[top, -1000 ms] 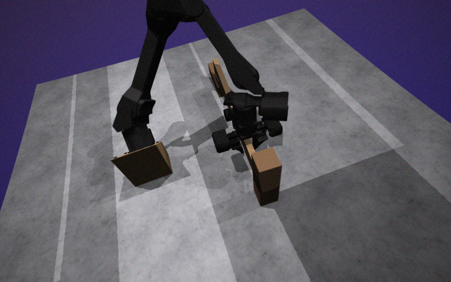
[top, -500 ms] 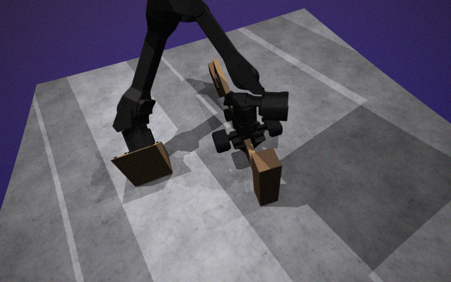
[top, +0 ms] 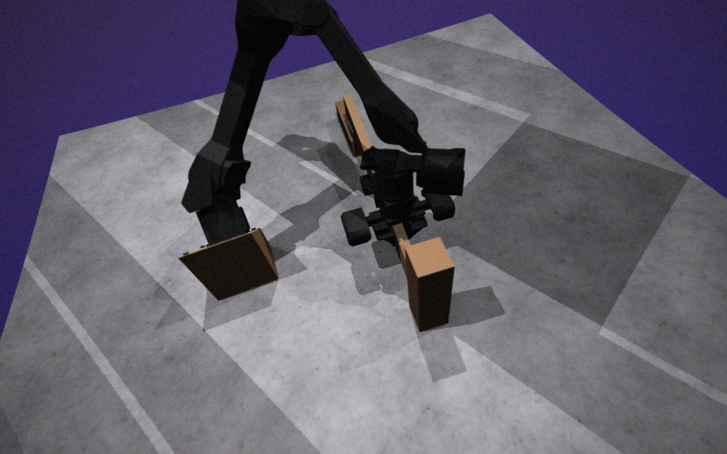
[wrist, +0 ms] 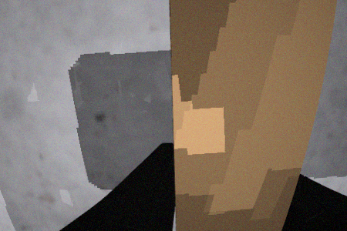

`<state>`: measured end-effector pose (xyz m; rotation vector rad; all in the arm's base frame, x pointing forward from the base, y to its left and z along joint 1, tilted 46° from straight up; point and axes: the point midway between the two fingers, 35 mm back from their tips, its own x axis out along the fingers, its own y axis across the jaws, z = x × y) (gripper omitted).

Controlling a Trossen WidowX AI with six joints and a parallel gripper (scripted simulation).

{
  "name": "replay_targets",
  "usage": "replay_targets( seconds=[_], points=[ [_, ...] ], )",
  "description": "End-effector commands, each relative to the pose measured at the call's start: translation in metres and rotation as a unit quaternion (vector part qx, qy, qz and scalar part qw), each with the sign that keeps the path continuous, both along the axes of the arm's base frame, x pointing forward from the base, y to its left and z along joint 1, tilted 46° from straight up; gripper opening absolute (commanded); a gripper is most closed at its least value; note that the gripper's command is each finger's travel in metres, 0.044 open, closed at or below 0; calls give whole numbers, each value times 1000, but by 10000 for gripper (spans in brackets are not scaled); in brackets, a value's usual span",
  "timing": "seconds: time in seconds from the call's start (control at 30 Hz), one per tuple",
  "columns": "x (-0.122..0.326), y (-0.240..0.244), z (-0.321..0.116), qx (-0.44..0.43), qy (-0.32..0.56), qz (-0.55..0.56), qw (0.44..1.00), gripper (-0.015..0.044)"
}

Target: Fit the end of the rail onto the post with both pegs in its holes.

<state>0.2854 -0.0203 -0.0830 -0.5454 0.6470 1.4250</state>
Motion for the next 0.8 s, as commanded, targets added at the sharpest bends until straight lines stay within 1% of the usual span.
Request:
replay_targets(
  seconds=[0.0, 0.77],
  points=[
    [1, -3, 3, 1, -3, -1, 1000, 0],
    [3, -12, 11, 1, -3, -1, 1000, 0]
  ],
)
